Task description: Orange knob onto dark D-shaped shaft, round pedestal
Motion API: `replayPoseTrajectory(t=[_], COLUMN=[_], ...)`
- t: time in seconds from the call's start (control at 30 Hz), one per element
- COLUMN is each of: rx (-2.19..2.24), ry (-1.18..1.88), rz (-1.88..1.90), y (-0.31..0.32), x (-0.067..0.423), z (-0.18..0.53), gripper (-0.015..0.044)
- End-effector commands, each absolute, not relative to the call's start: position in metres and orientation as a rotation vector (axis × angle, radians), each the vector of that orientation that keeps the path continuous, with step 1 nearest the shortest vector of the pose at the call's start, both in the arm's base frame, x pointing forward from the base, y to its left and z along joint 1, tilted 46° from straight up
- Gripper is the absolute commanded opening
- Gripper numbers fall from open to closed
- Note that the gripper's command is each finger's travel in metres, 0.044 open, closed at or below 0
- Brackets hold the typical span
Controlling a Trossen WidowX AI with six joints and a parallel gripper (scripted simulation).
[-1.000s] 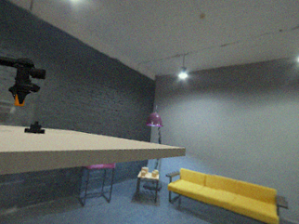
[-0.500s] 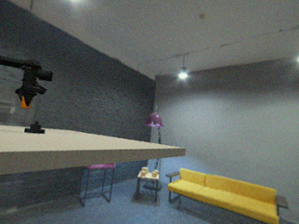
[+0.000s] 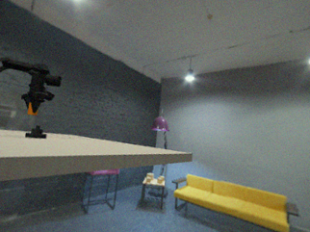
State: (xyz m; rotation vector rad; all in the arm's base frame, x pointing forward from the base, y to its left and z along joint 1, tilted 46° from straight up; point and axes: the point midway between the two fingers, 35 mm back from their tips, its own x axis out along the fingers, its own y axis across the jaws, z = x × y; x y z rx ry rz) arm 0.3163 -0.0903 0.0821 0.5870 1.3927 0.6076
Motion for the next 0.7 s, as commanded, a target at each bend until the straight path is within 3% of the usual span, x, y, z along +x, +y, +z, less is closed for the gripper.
replayPoseTrajectory(t=[0.0,0.67], rx=[0.576,0.573], ry=[1.392,1.404], rz=[0.608,0.632], y=[-0.1,-0.123], x=[0.321,0.331], z=[0.07,0.015], gripper=[0.0,0.0])
